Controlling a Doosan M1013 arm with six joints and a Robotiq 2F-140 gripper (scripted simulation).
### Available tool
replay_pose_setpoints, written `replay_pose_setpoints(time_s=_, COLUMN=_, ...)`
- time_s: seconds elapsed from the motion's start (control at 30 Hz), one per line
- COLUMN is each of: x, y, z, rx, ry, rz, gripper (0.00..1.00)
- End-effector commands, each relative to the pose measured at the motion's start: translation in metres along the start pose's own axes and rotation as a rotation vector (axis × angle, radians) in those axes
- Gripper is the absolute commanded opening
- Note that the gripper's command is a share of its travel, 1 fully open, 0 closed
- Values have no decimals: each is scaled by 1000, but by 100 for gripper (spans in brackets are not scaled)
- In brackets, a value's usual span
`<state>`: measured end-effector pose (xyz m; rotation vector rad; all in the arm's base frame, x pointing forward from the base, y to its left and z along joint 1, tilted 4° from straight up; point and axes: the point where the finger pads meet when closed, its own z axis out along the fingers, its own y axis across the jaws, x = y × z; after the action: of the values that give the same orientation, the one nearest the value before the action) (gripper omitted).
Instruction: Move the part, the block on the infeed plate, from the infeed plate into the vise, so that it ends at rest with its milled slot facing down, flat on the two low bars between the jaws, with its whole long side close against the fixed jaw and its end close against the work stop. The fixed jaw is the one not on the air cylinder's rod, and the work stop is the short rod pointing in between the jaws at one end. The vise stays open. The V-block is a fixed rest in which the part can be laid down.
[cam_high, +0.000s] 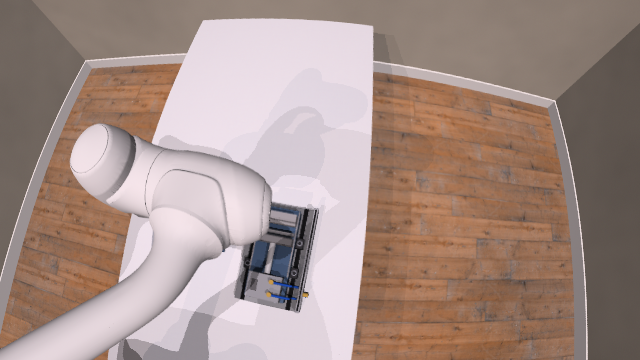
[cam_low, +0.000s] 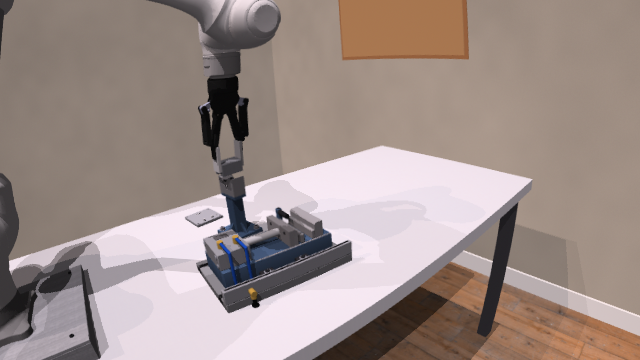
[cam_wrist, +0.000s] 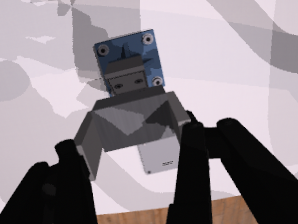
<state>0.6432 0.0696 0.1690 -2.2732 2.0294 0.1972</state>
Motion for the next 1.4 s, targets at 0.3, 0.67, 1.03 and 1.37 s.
replay_pose_setpoints(time_s=0.3, x=-2, y=0, z=0, rx=-1, ry=57, rz=0, gripper=0)
replay_pose_setpoints(time_s=0.67, x=-2, y=0, z=0, rx=0, ry=79, rz=0, gripper=0)
replay_pose_setpoints(time_s=1.03, x=-2, y=0, z=0, rx=0, ry=86, rz=0, gripper=0)
replay_pose_setpoints(time_s=1.37, x=-2, y=0, z=0, rx=0, ry=86, rz=0, gripper=0)
